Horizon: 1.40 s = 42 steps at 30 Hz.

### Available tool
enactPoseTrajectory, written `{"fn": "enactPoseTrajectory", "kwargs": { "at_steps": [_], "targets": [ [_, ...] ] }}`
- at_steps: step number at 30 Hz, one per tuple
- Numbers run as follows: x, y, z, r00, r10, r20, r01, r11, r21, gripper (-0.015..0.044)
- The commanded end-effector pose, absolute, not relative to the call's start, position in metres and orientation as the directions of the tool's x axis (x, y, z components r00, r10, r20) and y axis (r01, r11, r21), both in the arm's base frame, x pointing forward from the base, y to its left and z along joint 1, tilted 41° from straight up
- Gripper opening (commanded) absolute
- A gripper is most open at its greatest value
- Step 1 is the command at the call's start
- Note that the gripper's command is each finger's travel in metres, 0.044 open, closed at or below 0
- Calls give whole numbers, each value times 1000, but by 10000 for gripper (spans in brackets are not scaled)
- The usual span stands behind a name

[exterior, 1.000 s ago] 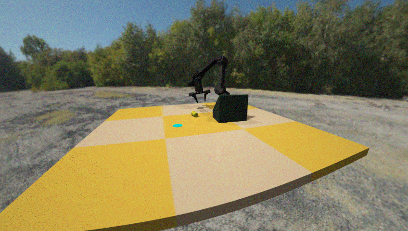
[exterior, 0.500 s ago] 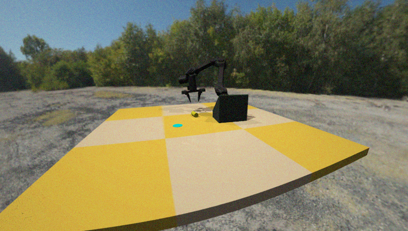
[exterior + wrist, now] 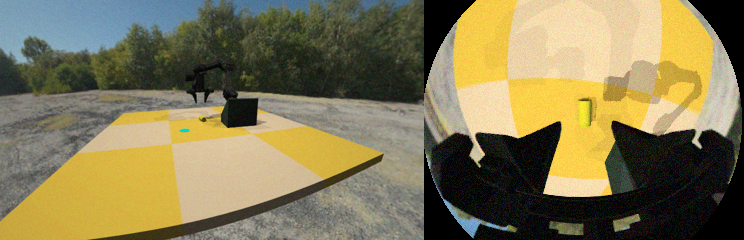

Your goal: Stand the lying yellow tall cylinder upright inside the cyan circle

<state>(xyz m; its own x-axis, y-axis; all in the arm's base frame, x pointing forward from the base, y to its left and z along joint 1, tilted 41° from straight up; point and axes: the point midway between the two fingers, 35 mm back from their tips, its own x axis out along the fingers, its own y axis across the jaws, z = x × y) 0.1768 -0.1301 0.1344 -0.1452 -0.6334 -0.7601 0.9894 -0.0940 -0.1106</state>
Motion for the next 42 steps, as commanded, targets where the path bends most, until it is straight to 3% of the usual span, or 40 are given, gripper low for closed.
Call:
{"fn": "enactPoseTrajectory", "kwargs": {
  "at_steps": [1,9,14,22,42],
  "targets": [
    [176,-132,125,-150,-641,-753,989,-89,-121,309],
    [162,-193,55,-149,-644,-751,989,-89,-120,309],
    [159,-198,50,-149,-647,-748,989,-90,-119,309],
    [159,-198,50,-149,-647,-748,989,-90,-119,105],
    [173,-168,82,-146,-636,-758,989,-89,-116,105]
  ]
}}
